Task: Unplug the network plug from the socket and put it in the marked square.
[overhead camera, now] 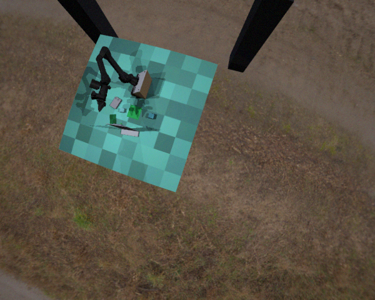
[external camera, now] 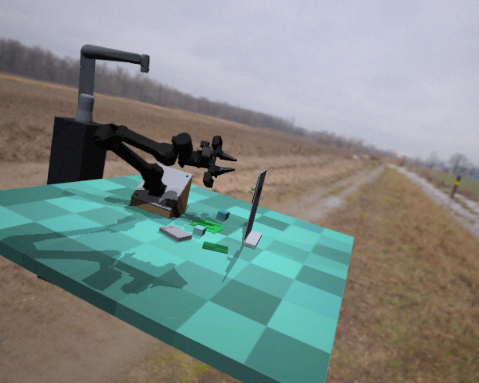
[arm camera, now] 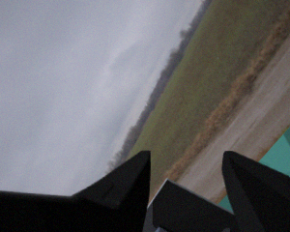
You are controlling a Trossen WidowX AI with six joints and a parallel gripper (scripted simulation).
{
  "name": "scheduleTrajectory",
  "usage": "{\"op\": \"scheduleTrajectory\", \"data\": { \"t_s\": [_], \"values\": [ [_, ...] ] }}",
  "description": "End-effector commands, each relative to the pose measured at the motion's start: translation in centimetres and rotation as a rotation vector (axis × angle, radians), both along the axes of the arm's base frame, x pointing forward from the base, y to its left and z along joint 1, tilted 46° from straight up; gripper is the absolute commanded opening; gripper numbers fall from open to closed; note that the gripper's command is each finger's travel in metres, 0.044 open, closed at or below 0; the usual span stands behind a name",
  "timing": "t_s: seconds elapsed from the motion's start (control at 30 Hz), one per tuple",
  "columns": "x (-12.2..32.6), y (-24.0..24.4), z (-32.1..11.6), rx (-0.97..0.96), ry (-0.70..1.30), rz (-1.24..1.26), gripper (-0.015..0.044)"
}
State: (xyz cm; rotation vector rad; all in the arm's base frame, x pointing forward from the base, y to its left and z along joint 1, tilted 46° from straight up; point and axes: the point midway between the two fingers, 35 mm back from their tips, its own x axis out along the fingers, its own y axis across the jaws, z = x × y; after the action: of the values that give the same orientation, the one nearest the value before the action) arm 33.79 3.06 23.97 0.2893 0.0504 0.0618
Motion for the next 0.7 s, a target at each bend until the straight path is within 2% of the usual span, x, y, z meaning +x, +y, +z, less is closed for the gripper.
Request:
{"op": "scheduleTrajectory", "data": {
  "t_s": [0.0, 0.67],
  "values": [
    [-0.2, 0.8, -3.4, 0.094, 0.052, 0.003, 0.0156],
    [-5.6, 3.4, -15.6, 0.458, 0.273, -0.003, 0.0156]
  ]
}}
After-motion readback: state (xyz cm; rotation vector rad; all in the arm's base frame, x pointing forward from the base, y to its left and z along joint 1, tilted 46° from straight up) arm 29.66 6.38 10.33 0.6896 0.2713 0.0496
